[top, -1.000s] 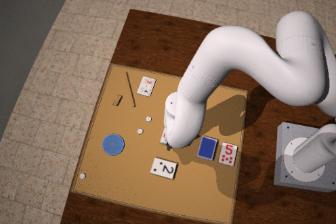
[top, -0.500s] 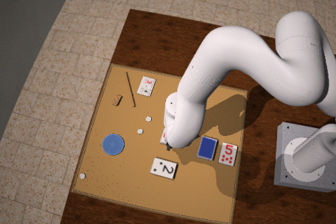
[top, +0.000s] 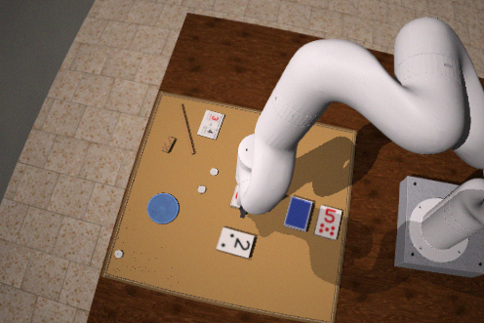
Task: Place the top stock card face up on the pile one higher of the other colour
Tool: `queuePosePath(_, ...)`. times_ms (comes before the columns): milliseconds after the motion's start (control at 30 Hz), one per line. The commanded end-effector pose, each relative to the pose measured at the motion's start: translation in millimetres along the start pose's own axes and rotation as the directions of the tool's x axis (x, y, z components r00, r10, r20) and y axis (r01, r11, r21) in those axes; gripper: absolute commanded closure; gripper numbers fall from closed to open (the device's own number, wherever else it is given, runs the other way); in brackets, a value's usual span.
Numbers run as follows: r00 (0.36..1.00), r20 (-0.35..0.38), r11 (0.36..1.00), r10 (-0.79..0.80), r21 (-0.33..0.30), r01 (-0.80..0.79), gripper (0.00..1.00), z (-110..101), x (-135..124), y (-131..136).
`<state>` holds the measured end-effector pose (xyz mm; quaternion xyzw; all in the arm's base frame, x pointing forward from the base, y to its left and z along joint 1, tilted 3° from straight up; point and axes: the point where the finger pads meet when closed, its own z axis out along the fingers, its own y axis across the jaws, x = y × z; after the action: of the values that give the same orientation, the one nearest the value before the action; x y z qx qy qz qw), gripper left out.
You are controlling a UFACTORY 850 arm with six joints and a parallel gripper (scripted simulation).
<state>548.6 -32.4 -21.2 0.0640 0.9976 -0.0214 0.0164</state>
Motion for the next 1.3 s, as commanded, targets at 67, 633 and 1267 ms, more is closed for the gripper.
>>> queuePosePath(67,1.0,0.002,1.0,0.0,0.0,0.0,0.35,-0.7,-0.9,0.2)
queuePosePath(633,1.0,0.002,1.0,0.0,0.0,0.0,0.14,-0.7,-0.9,0.2)
queuePosePath(1267,1.0,0.002,1.0,0.0,0.0,0.0,0.14,-0.7,-0.9,0.2)
